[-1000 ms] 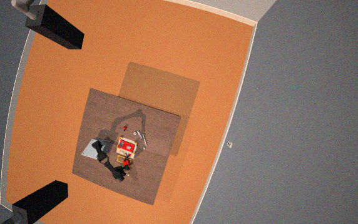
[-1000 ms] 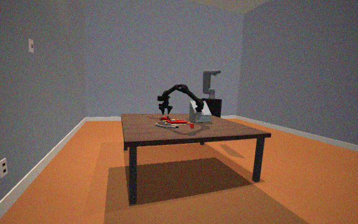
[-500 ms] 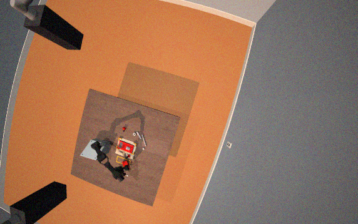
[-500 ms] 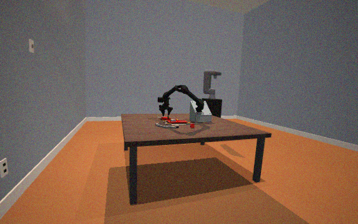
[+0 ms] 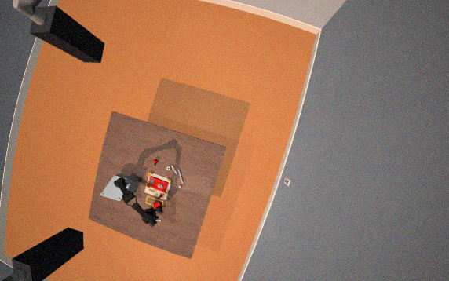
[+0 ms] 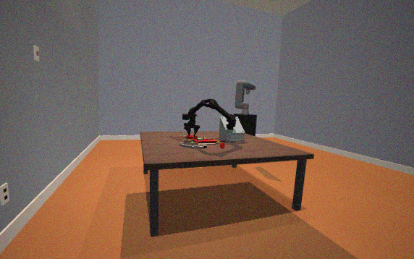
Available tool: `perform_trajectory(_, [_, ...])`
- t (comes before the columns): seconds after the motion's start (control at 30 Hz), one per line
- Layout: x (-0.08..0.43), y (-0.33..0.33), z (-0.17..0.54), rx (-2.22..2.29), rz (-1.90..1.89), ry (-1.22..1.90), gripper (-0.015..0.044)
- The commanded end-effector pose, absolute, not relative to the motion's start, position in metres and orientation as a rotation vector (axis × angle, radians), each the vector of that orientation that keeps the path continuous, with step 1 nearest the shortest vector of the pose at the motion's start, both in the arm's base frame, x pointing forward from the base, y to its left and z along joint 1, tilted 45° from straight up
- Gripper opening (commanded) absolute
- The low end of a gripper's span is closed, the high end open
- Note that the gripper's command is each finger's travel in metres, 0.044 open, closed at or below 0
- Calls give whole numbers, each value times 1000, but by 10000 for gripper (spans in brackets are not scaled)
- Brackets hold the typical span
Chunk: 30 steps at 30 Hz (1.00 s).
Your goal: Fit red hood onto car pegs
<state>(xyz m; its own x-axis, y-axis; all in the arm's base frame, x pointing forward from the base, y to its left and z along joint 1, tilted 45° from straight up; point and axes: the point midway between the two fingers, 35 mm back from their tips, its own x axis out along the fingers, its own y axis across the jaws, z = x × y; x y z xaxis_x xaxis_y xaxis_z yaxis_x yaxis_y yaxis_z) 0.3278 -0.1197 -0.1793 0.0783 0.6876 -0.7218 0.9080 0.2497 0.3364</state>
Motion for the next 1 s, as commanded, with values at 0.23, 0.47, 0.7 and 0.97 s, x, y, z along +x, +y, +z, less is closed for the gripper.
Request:
perform_trajectory(0.23, [328,-115,-183,1505,-323,1666,440])
perform_trajectory(0.47, [328,-113,-186,1505,-323,1666,440])
perform_trajectory(0.7, [329,-110,-188,1505,-323,1666,440])
perform_trajectory(0.97, [329,-108,-191,1505,-322,1666,440])
